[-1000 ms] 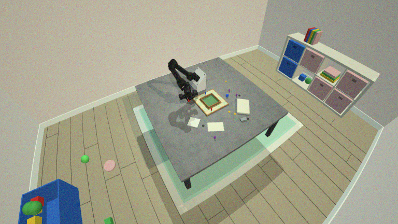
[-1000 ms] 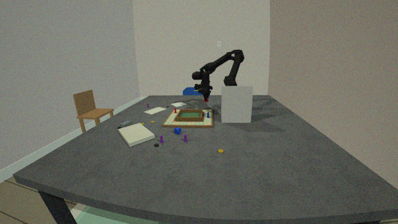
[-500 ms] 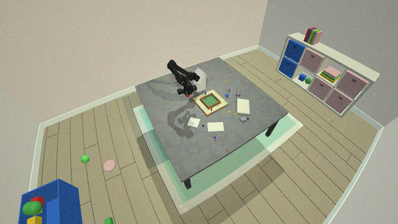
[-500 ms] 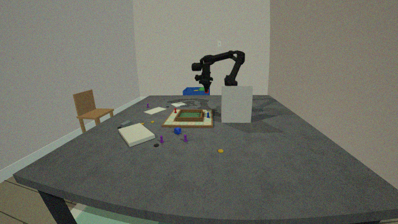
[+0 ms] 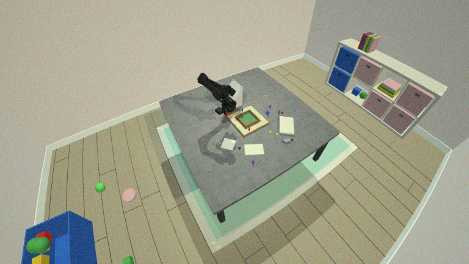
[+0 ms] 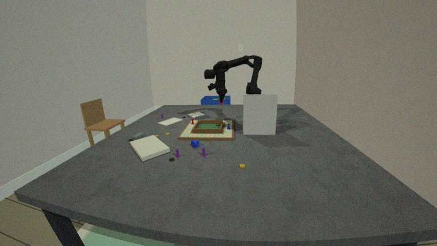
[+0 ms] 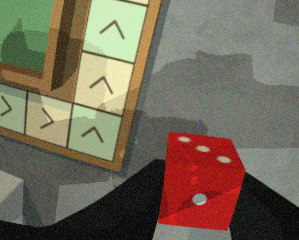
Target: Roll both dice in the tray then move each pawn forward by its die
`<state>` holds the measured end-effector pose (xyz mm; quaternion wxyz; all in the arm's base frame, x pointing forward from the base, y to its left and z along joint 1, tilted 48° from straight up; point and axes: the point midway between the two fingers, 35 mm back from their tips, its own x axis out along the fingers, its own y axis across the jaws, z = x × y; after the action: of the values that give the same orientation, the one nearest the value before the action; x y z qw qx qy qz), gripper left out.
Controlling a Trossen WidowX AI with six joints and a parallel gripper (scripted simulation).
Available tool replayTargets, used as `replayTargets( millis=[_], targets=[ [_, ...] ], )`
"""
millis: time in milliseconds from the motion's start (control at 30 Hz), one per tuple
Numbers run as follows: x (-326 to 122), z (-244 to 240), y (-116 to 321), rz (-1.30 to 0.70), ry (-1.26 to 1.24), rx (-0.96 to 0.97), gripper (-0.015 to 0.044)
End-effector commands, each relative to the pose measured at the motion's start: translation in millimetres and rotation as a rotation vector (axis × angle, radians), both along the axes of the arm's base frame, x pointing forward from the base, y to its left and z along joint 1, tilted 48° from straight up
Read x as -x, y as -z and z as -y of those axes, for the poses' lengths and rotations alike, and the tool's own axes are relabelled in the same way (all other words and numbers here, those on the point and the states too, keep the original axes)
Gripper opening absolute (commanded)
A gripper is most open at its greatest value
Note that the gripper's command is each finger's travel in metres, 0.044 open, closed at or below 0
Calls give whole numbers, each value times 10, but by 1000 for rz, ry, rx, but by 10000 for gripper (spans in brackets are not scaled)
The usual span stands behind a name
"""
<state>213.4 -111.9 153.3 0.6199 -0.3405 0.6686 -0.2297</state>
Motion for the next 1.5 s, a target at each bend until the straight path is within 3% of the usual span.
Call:
replayTargets(
  millis=[0, 600, 1200, 1467],
  targets=[
    [-120, -82, 118, -87, -84, -9, 0],
    [-511, -520, 807, -546, -507, -14, 0],
    [-600, -973, 1580, -1008, -912, 6, 0],
    [-564, -960, 1639, -1012, -944, -83, 0]
  ],
)
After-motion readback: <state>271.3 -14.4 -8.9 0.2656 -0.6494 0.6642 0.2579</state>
